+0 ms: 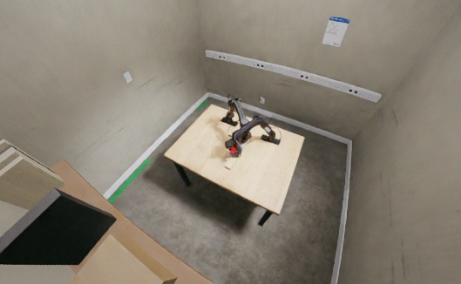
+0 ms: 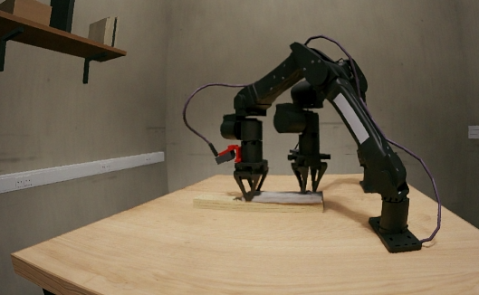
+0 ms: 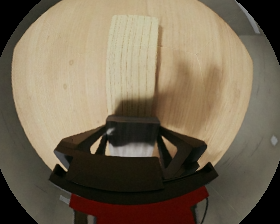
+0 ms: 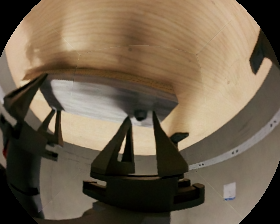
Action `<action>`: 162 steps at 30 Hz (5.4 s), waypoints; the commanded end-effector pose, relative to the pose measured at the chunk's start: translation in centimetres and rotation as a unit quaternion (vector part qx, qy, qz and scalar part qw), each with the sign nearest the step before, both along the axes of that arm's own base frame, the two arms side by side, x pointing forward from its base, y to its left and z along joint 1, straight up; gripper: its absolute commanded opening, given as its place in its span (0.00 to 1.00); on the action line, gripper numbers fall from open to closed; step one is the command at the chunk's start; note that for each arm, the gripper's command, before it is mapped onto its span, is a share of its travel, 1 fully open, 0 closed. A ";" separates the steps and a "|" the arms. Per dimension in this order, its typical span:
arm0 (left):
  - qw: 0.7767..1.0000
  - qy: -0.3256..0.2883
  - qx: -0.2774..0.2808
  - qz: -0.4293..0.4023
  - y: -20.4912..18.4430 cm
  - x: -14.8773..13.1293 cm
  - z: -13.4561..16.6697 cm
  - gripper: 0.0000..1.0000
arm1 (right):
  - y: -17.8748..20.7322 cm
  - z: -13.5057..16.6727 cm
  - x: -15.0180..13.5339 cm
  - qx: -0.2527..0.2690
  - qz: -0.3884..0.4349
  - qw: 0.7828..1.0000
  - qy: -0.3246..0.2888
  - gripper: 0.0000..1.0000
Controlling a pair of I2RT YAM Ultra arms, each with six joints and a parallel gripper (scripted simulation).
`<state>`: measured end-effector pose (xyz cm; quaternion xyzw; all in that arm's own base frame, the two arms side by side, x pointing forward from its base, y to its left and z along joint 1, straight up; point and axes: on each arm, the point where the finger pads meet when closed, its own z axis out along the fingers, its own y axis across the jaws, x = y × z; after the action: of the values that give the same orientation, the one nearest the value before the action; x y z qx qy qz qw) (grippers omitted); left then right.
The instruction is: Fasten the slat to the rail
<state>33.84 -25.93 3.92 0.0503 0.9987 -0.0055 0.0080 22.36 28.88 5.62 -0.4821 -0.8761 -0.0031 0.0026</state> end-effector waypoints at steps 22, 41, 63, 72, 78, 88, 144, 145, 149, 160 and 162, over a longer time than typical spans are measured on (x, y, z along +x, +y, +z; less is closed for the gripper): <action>1.000 -0.006 -0.004 0.000 -0.1 0.2 0.5 0.72 | 0.1 0.6 0.2 0.002 0.465 0.885 -0.009 0.34; 1.000 -0.006 -0.004 0.000 -0.1 0.2 0.5 0.72 | 0.1 0.8 0.2 0.000 0.798 0.603 -0.011 0.34; 1.000 -0.006 -0.004 0.000 -0.1 0.2 0.5 0.72 | 0.0 1.0 0.2 -0.003 0.991 0.135 -0.008 0.34; 1.000 -0.006 -0.004 0.000 -0.1 0.2 0.5 0.72 | 0.0 1.0 0.2 -0.003 1.000 -0.008 -0.009 0.34; 1.000 -0.006 -0.004 0.000 -0.1 0.2 0.5 0.72 | 0.0 1.0 0.2 -0.003 1.000 -0.008 -0.009 0.34; 1.000 -0.006 -0.004 0.000 -0.1 0.2 0.5 0.72 | 0.0 1.0 0.2 -0.003 1.000 -0.008 -0.009 0.34; 1.000 -0.006 -0.004 0.000 -0.1 0.2 0.5 0.72 | -0.3 0.4 0.1 -0.004 1.000 0.007 -0.003 0.12; 1.000 -0.006 -0.004 0.000 -0.1 0.2 0.5 0.72 | -0.3 0.4 0.1 -0.004 1.000 0.023 -0.003 0.12; 1.000 -0.006 -0.004 0.000 -0.1 0.2 0.5 0.72 | -0.3 0.4 0.1 -0.004 0.995 0.102 -0.004 0.12; 1.000 -0.006 -0.004 0.000 -0.1 0.2 0.5 0.72 | -0.3 0.3 0.1 -0.004 0.961 0.276 -0.006 0.12; 1.000 -0.006 -0.004 0.000 -0.1 0.2 0.5 0.72 | -0.3 0.3 0.1 -0.005 0.949 0.314 -0.006 0.12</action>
<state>33.84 -25.93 3.92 0.0502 0.9987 -0.0056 0.0080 22.47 28.55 5.61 0.7384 -0.6743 0.0051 0.0010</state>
